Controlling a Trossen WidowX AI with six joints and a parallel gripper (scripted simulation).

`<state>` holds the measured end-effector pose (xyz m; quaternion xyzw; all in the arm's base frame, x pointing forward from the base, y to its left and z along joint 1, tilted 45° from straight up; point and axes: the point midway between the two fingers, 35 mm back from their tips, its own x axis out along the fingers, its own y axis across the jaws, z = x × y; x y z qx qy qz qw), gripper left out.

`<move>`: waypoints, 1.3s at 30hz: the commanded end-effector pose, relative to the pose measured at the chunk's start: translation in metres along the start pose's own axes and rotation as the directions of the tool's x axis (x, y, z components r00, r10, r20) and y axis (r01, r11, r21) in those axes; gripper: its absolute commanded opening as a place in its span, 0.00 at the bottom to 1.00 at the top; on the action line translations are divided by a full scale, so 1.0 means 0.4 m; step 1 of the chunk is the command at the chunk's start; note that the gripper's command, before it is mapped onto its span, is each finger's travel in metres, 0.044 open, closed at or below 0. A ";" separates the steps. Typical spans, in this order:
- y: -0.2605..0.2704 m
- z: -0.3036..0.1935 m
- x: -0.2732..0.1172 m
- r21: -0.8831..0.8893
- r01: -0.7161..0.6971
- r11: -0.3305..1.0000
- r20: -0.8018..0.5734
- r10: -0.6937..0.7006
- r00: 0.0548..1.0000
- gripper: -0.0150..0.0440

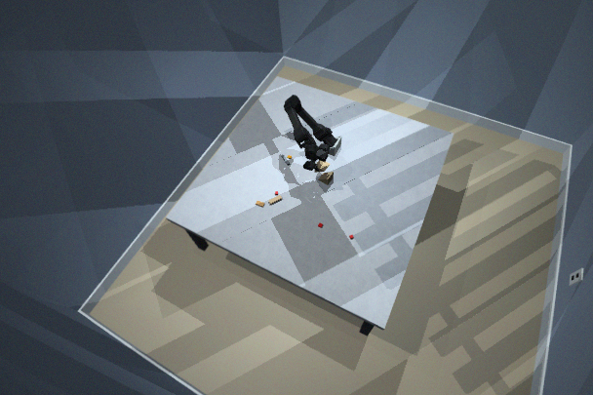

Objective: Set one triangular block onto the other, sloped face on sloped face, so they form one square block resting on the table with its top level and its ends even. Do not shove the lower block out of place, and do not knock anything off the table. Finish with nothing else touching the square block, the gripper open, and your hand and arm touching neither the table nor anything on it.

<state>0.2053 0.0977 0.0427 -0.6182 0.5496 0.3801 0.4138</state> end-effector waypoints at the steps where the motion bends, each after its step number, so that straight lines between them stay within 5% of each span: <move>1: 0.003 0.000 0.022 -0.011 0.001 1.000 -0.004 -0.001 1.000 0.25; 11: 0.003 -0.002 0.095 -0.011 0.001 1.000 -0.004 -0.001 1.000 0.25; 39: -0.001 -0.008 0.092 -0.012 0.015 1.000 -0.002 -0.015 1.000 0.25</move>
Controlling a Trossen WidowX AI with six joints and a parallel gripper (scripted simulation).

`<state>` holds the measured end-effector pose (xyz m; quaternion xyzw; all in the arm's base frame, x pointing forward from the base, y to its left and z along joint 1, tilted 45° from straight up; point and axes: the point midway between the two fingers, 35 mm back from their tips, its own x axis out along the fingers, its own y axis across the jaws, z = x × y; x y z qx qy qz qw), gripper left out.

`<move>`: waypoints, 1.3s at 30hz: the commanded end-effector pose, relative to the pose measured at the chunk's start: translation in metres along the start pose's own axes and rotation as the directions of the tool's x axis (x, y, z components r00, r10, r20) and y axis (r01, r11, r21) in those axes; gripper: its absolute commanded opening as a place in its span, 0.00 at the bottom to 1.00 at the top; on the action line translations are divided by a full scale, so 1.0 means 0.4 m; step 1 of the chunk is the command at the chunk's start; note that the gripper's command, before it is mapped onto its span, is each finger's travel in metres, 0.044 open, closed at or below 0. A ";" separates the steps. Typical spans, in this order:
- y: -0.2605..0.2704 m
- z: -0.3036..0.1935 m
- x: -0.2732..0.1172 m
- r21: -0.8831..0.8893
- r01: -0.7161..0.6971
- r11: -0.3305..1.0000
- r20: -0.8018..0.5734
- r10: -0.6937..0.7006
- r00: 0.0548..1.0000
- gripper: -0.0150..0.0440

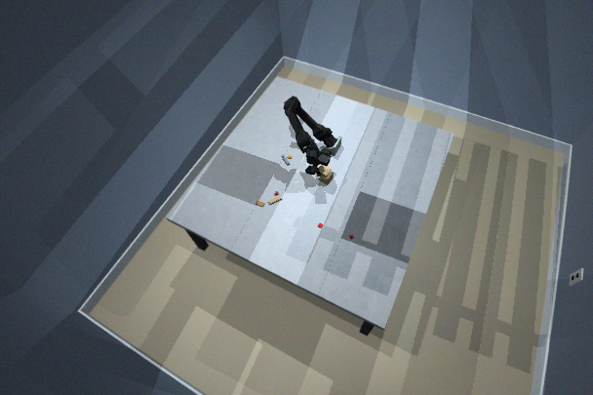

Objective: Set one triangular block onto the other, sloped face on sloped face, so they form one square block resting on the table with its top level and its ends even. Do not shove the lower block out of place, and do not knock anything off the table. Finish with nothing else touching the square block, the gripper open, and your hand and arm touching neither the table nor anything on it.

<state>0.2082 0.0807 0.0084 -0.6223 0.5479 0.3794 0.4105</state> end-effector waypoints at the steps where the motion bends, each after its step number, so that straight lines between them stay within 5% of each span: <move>1: -0.004 0.000 -0.004 -0.004 0.010 1.000 0.004 -0.010 1.000 0.25; 39: -0.006 0.000 0.042 -0.004 0.013 1.000 0.004 -0.013 1.000 0.25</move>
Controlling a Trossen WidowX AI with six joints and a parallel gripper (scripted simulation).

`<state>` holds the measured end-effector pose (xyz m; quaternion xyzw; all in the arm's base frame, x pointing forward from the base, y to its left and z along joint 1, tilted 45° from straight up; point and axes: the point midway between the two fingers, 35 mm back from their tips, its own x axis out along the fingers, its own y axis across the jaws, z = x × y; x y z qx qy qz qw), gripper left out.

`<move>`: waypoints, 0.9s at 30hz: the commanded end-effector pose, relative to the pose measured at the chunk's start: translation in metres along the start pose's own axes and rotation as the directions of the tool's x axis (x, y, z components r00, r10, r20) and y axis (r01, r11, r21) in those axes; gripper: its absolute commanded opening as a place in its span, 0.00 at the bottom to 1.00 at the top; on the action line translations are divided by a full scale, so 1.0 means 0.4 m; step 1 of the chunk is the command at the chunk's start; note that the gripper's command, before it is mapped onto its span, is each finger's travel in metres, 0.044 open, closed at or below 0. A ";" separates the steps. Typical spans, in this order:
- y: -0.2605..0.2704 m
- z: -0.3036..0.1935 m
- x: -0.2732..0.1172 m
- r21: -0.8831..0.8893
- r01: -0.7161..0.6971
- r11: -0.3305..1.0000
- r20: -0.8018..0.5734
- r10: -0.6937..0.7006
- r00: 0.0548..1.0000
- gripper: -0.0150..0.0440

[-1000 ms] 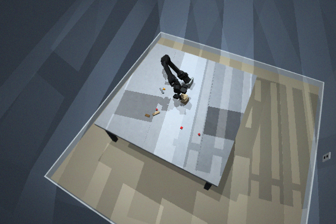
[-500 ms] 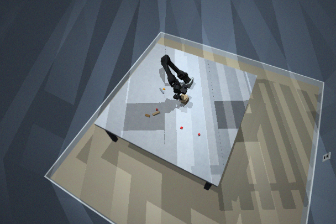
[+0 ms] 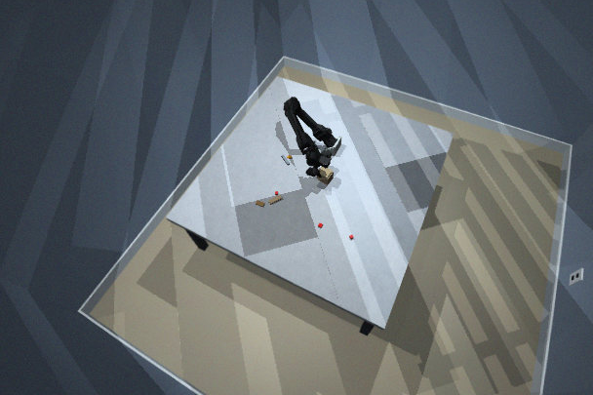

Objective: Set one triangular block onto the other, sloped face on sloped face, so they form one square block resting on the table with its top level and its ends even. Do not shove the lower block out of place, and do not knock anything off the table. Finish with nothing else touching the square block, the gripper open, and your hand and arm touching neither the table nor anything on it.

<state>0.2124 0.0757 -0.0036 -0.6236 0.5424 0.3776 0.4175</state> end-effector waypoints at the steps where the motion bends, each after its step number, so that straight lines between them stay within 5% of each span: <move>1: 0.001 0.001 0.010 -0.009 -0.002 1.000 -0.004 0.002 1.000 0.25; 27: 0.001 0.001 0.021 -0.010 -0.004 1.000 -0.006 0.004 1.000 0.25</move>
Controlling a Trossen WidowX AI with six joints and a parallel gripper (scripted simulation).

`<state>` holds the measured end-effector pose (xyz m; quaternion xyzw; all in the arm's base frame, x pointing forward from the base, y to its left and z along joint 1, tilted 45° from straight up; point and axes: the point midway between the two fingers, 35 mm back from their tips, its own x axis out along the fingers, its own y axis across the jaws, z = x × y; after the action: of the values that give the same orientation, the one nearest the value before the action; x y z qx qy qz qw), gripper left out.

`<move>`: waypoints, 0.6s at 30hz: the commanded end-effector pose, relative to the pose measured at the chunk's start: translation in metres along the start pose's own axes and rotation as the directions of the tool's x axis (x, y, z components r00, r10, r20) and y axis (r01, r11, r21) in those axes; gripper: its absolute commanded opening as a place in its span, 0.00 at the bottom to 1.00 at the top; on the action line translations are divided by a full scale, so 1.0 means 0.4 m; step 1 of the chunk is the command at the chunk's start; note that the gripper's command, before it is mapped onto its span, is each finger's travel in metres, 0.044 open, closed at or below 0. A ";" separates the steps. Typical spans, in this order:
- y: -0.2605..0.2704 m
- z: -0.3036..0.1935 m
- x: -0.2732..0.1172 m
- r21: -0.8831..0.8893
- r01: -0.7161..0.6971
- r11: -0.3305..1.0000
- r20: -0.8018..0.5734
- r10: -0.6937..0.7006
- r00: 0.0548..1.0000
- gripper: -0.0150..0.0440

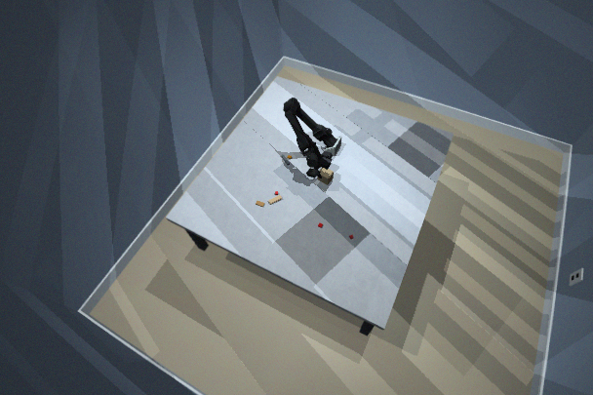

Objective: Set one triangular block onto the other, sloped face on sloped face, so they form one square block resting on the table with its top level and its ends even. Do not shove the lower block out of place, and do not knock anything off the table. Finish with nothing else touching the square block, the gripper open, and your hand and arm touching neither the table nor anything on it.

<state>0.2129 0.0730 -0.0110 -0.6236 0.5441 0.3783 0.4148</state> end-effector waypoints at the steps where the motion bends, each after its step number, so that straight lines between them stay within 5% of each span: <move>1: 0.000 0.000 0.002 -0.008 0.000 1.000 -0.003 0.000 1.000 0.25; 18: 0.001 0.001 0.004 -0.010 -0.004 1.000 -0.005 0.004 1.000 0.25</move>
<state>0.2122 0.0724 -0.0125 -0.6234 0.5461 0.3792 0.4114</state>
